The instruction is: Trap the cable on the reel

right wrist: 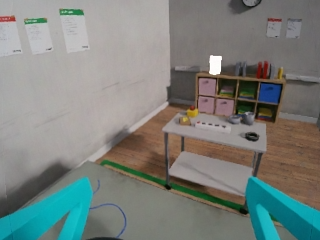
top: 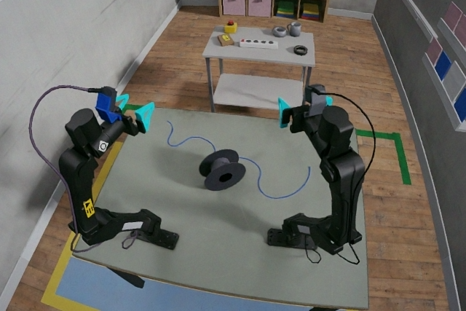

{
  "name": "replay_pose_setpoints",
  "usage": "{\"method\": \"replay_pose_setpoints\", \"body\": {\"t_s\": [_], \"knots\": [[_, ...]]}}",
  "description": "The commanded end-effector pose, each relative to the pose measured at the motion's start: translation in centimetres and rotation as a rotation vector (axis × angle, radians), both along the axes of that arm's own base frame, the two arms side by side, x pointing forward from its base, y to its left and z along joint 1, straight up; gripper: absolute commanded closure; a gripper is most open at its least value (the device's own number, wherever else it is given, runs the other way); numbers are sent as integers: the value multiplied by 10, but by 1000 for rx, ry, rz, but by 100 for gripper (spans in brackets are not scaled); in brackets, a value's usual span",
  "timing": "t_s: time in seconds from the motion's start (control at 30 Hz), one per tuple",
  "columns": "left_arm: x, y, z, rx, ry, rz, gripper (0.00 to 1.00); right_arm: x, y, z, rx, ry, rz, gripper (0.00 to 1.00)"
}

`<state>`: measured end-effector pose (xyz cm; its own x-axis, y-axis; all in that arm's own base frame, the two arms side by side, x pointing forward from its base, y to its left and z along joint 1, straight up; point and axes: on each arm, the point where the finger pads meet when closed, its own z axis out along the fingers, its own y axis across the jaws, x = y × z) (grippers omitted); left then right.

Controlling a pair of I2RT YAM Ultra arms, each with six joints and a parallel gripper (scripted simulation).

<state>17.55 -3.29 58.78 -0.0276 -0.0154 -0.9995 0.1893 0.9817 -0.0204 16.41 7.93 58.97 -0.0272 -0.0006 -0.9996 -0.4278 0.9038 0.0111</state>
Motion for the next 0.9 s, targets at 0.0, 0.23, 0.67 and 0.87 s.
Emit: {"method": "replay_pose_setpoints", "body": {"t_s": [0.0, 0.23, 0.67, 0.87], "knots": [[-23, -1, 7, 11, -37, -37, 0, -13, 6, -5, -18, 3, 65, 0], [-32, -2, 9, 16, -53, -54, 0, -33, 0, 4, 3, -44, 94, 0], [-31, -3, 8, 14, -49, -59, 0, -29, 4, 4, 0, -38, 99, 0], [-30, -1, 8, 15, -49, -43, 0, -28, 3, 4, -1, -38, 95, 0]]}}
